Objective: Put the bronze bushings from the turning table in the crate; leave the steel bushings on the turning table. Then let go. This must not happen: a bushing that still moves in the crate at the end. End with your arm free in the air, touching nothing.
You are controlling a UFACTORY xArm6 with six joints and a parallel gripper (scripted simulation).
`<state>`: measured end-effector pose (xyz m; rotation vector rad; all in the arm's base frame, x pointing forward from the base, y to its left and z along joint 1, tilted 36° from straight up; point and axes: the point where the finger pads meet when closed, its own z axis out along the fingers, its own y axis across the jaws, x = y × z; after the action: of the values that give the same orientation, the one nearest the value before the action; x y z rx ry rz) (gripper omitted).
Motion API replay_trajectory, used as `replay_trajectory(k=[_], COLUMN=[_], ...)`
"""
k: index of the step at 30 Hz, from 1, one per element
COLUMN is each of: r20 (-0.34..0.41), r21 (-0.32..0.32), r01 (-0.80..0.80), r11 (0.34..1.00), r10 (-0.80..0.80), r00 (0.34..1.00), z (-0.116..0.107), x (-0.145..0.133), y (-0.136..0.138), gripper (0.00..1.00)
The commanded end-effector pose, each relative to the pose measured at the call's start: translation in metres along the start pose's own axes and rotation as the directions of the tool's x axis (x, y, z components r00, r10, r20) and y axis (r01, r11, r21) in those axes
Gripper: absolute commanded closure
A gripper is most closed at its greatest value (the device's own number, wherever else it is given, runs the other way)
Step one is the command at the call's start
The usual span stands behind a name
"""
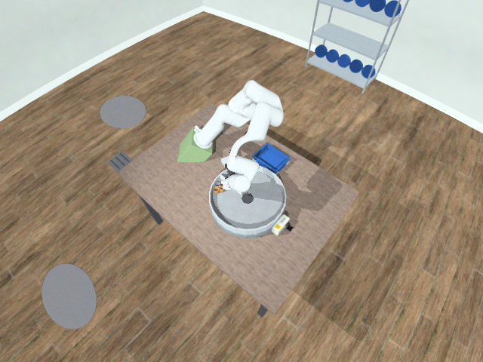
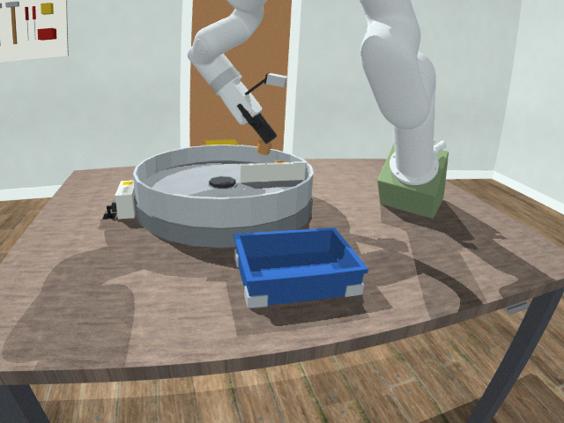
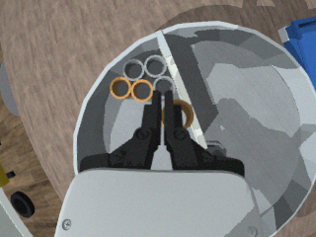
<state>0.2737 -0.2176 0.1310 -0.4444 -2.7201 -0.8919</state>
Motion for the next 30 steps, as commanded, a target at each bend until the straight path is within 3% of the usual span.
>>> replay_trajectory(k=[1,20,30], r20=[0.003,0.003,0.003], r21=[0.002,0.002,0.002], r01=[0.000,0.000,0.000], r11=[1.000,1.000,1.000], r10=[0.000,0.000,0.000], r00=[1.000,1.000,1.000], z=[-0.006,-0.006,0.001], x=[0.004,0.005,0.014], y=[0.000,0.002,0.035], gripper=[1.00,1.00,1.00])
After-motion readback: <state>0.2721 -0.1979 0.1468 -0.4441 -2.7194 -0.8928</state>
